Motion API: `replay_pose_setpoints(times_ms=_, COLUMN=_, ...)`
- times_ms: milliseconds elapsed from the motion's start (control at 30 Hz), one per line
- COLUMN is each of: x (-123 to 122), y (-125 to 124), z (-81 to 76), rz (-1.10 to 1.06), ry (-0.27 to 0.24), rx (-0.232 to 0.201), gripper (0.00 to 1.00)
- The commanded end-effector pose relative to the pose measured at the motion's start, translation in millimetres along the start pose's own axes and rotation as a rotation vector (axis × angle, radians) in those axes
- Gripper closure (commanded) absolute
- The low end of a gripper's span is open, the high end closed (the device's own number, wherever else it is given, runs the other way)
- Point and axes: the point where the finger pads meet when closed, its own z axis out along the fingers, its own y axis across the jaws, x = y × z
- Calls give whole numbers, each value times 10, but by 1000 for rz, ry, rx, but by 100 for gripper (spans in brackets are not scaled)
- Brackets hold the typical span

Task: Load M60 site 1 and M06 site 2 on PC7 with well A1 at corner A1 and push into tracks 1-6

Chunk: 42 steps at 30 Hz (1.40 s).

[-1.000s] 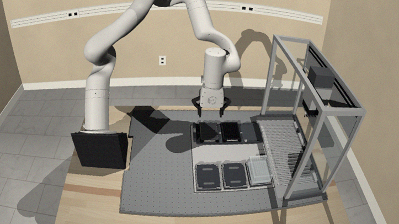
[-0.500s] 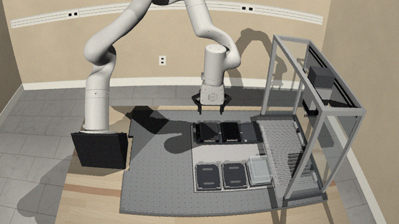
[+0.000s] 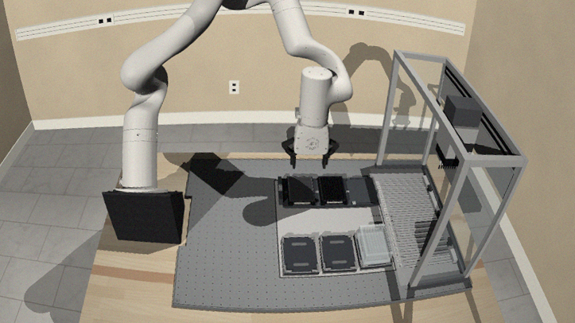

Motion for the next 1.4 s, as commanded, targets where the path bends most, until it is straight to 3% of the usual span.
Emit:
replay_pose_setpoints(times_ms=0, x=-164, y=176, z=13, rz=-1, ry=0, rx=-1, gripper=0)
replay_pose_setpoints(times_ms=700, x=-834, y=847, z=85, rz=-1, ry=0, rx=-1, gripper=0)
replay_pose_setpoints(times_ms=1367, x=-838, y=852, z=135, rz=-1, ry=0, rx=-1, gripper=0)
